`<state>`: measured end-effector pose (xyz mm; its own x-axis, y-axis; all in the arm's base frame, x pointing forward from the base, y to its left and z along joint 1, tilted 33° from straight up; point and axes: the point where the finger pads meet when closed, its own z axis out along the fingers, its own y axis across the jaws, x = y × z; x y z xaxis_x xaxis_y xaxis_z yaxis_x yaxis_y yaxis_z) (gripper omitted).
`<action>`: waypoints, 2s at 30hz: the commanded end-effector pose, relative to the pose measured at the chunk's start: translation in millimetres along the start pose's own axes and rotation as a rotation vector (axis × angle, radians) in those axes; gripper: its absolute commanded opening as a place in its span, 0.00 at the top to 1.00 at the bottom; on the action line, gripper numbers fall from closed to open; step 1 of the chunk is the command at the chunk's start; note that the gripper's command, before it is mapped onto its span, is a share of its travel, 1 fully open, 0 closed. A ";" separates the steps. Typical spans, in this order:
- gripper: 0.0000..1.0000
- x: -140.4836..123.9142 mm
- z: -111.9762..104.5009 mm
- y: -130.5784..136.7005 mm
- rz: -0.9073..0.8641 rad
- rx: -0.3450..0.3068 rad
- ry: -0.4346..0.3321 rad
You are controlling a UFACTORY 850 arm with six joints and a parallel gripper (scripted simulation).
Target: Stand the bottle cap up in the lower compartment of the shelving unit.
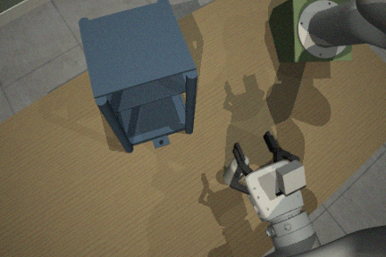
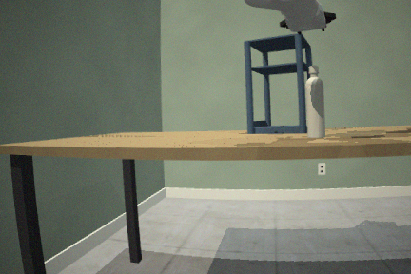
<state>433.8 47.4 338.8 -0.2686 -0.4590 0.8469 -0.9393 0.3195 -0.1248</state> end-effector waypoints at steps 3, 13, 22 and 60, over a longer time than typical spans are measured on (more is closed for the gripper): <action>0.28 0.3 -0.4 -0.3 0.012 -0.011 0.000; 0.28 0.3 -0.4 -0.3 0.017 -0.016 0.000; 0.28 0.0 -0.4 -0.3 0.017 -0.016 0.000; 0.28 -38.0 -0.5 -1.1 0.019 -0.016 -0.003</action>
<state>443.1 62.2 311.3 -0.2855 -0.4550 0.8435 -0.9309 0.3407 -0.1314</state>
